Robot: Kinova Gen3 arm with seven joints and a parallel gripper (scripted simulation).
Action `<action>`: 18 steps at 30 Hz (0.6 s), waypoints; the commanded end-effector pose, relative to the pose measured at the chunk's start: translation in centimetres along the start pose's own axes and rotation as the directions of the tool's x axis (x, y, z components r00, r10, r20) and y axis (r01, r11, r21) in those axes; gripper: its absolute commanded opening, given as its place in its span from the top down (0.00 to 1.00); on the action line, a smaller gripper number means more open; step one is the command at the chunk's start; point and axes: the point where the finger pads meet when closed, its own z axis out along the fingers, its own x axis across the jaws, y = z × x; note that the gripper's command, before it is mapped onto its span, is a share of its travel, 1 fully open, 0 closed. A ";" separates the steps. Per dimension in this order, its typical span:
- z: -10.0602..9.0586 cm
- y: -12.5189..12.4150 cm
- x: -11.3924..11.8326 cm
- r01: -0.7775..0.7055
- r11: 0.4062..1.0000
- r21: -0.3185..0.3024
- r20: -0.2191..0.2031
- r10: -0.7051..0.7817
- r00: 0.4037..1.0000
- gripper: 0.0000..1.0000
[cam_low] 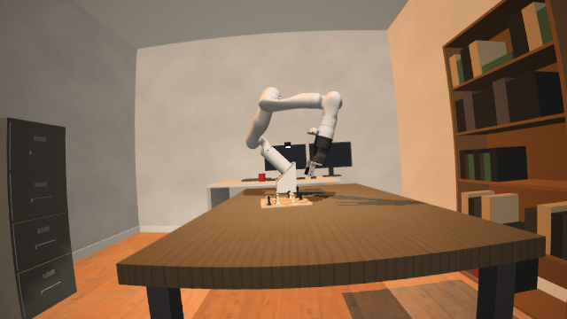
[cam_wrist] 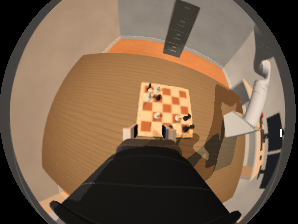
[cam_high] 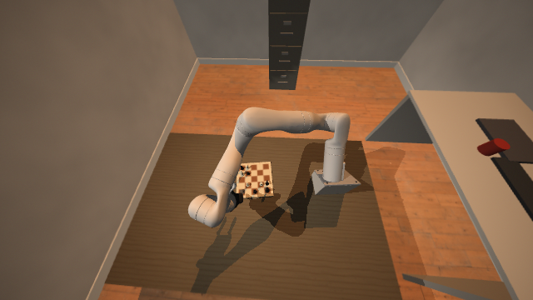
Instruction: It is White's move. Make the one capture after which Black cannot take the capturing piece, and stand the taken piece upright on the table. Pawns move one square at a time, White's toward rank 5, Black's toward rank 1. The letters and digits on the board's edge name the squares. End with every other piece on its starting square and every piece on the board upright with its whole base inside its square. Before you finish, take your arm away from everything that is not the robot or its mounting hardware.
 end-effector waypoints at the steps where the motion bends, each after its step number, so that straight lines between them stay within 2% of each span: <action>1: -0.1 -4.6 -1.1 -0.042 0.997 -0.059 -0.001 0.042 0.999 0.00; 2: 0.1 -5.8 -1.3 -0.042 0.995 -0.085 0.004 0.043 0.999 0.00; 5: 0.1 -5.8 -1.3 -0.042 0.995 -0.085 0.004 0.043 0.999 0.00; 9: 0.9 -10.0 -1.2 -0.044 0.984 -0.175 0.028 0.050 0.998 0.00; 10: 0.9 -10.0 -1.2 -0.044 0.984 -0.175 0.028 0.050 0.998 0.00; 13: 1.5 -12.8 -0.8 -0.046 0.973 -0.225 0.047 0.058 0.997 0.00; 14: 1.5 -12.8 -0.8 -0.046 0.973 -0.225 0.047 0.058 0.997 0.00; 18: 2.2 -15.6 0.1 -0.049 0.961 -0.271 0.070 0.070 0.995 0.00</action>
